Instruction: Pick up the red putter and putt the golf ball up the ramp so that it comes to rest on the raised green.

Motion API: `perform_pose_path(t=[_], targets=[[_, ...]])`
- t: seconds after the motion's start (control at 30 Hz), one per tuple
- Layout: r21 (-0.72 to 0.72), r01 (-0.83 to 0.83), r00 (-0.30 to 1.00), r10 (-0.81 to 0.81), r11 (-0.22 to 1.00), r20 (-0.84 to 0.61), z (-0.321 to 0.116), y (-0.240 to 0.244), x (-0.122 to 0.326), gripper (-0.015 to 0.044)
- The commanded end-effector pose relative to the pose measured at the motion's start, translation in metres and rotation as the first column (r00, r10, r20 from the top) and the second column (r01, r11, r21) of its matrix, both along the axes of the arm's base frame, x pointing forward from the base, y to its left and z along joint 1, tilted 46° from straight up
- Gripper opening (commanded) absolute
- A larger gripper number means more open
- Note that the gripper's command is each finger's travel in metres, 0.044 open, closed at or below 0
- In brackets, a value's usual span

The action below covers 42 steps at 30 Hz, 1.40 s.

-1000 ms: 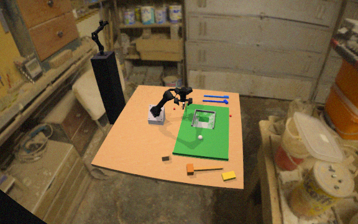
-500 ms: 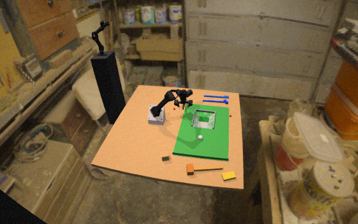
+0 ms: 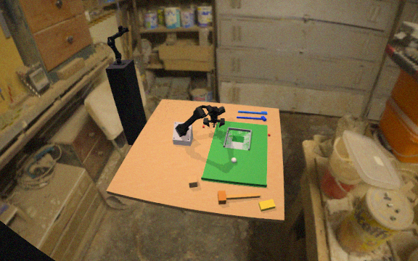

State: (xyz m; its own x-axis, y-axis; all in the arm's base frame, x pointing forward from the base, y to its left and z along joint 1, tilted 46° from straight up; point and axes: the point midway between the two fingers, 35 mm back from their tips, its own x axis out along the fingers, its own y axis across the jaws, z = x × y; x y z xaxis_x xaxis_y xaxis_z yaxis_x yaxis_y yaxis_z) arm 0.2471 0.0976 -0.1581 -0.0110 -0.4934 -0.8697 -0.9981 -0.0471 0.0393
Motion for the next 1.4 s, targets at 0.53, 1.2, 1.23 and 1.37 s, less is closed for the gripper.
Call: perform_pose_path(t=[0.53,1.2,1.23,1.37], targets=[[0.0,0.0,1.0,0.0,1.0,0.0,0.0,0.0,0.0,0.0052],[0.005,0.0,1.0,0.0,1.0,-0.006,0.067,0.068,-0.001,0.0],[0.005,0.0,1.0,0.0,1.0,-0.006,0.07,0.071,-0.001,0.0],[-0.003,0.004,1.0,-0.004,1.0,0.002,0.068,0.064,0.001,0.0]])
